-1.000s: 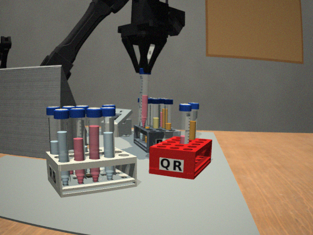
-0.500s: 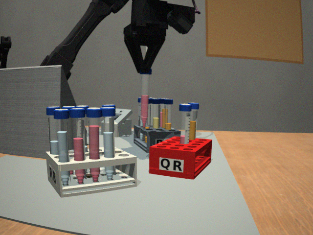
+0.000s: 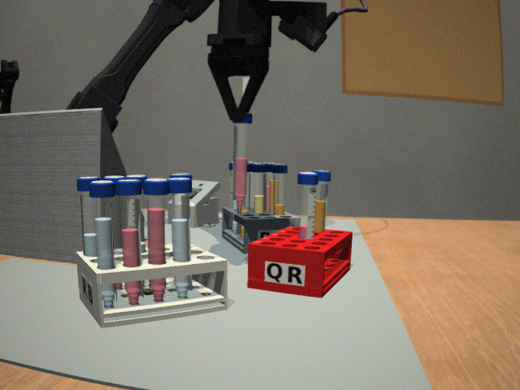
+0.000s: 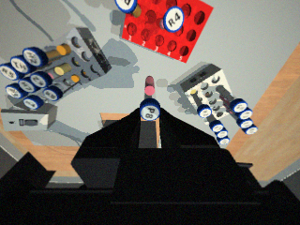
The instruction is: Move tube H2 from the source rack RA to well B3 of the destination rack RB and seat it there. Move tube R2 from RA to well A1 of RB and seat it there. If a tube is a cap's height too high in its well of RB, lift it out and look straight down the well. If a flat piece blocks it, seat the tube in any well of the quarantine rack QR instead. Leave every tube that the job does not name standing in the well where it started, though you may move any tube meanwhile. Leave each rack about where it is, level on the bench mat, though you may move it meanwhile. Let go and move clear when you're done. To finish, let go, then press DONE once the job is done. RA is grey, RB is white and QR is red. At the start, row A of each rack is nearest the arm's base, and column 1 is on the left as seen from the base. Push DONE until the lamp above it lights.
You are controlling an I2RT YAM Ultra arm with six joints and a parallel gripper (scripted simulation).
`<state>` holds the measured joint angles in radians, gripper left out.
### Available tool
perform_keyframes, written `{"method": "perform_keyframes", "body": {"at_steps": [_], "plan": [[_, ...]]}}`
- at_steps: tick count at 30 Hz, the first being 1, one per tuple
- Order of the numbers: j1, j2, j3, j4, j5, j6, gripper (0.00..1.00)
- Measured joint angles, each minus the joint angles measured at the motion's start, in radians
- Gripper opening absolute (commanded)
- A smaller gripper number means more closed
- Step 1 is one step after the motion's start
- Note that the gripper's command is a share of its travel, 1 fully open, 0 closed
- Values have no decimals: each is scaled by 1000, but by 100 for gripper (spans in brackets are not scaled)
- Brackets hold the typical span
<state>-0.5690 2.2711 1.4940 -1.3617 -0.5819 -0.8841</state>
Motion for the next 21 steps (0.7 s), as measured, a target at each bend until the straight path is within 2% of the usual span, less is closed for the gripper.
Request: {"method": "perform_keyframes", "body": {"at_steps": [21], "plan": [[0, 0, 0, -1, 0, 605, 0]]}}
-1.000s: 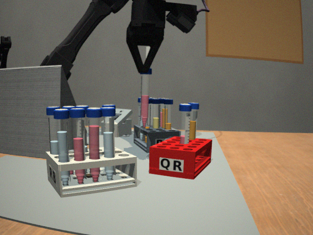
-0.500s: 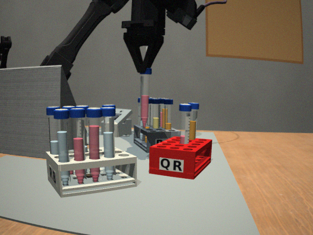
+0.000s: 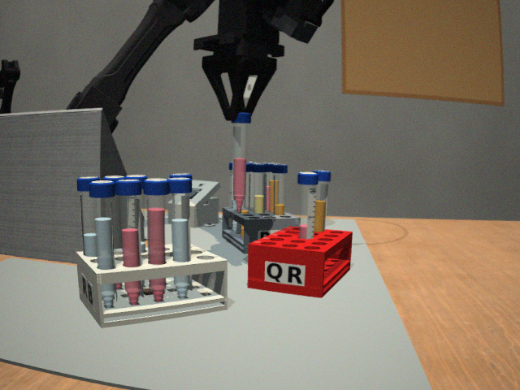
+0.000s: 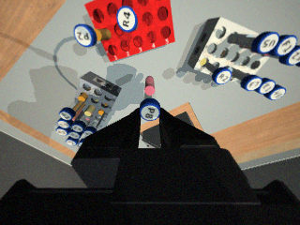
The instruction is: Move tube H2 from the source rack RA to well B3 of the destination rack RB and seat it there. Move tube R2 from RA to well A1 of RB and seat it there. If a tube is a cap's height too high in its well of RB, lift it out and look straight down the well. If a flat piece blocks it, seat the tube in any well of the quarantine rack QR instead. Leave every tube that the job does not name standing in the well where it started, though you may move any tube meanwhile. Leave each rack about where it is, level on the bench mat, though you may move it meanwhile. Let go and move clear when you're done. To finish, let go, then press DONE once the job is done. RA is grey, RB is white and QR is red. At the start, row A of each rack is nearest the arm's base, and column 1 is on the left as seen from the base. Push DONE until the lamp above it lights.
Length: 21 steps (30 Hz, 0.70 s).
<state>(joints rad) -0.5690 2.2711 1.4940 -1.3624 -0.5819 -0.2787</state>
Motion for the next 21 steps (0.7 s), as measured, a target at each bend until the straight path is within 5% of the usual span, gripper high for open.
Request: {"method": "perform_keyframes", "body": {"at_steps": [12, 21], "plan": [[0, 0, 0, 0, 0, 372, 0], [39, -8, 11, -9, -10, 514, 0]]}}
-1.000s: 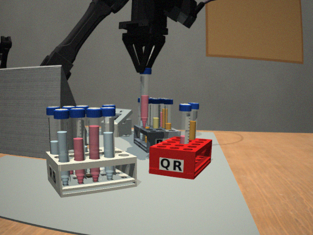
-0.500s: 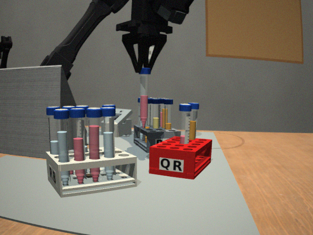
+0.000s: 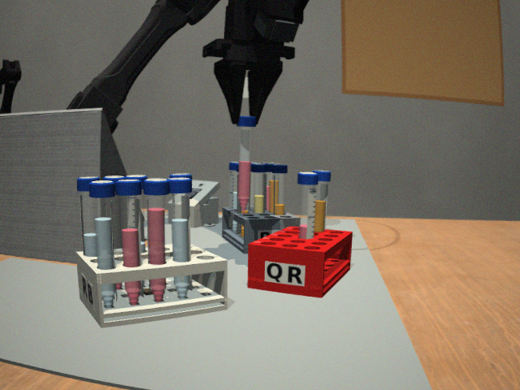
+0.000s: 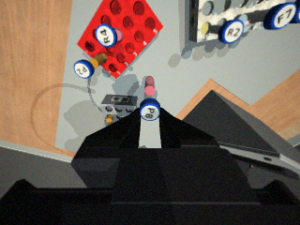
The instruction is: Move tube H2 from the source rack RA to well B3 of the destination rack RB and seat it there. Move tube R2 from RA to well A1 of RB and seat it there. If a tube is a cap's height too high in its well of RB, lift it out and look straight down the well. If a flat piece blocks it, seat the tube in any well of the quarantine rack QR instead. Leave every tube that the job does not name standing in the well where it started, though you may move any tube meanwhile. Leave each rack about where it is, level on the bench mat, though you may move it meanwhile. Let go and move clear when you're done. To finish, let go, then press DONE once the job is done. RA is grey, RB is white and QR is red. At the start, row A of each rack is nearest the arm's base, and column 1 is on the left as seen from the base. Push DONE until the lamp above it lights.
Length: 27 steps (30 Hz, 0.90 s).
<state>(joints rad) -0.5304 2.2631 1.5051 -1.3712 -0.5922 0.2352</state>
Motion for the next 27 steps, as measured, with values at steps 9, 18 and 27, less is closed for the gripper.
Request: {"method": "perform_keyframes", "body": {"at_steps": [9, 18, 27], "plan": [[47, -21, 50, -20, -30, 68, 0], [59, 29, 111, -33, -36, 93, 0], [72, 72, 180, -46, -43, 108, 0]]}}
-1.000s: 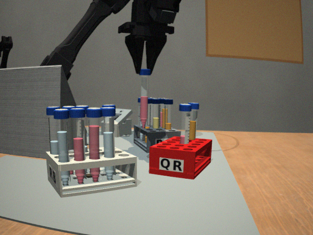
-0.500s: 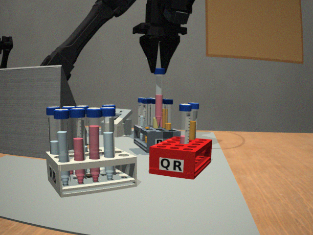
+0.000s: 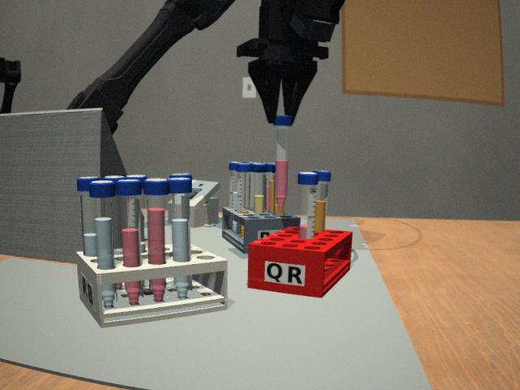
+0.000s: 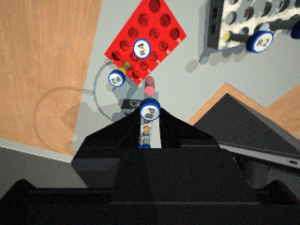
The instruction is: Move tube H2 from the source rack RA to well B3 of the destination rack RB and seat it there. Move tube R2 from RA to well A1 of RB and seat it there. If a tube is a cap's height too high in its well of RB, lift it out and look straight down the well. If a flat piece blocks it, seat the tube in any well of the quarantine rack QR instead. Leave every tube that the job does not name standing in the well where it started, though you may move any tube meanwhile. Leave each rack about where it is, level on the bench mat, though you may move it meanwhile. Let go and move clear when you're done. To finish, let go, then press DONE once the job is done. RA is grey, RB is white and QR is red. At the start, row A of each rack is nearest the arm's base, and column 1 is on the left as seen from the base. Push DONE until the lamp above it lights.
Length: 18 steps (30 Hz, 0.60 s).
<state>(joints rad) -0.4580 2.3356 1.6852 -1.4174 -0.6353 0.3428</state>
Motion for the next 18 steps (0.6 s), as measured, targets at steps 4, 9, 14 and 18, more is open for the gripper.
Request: {"method": "perform_keyframes", "body": {"at_steps": [4, 9, 14, 18], "plan": [[0, 19, 31, -11, -2, 5, 0], [7, 50, 80, -22, -4, 13, 0], [10, 53, 84, -23, -5, 13, 0], [10, 53, 84, -23, -5, 13, 0]]}}
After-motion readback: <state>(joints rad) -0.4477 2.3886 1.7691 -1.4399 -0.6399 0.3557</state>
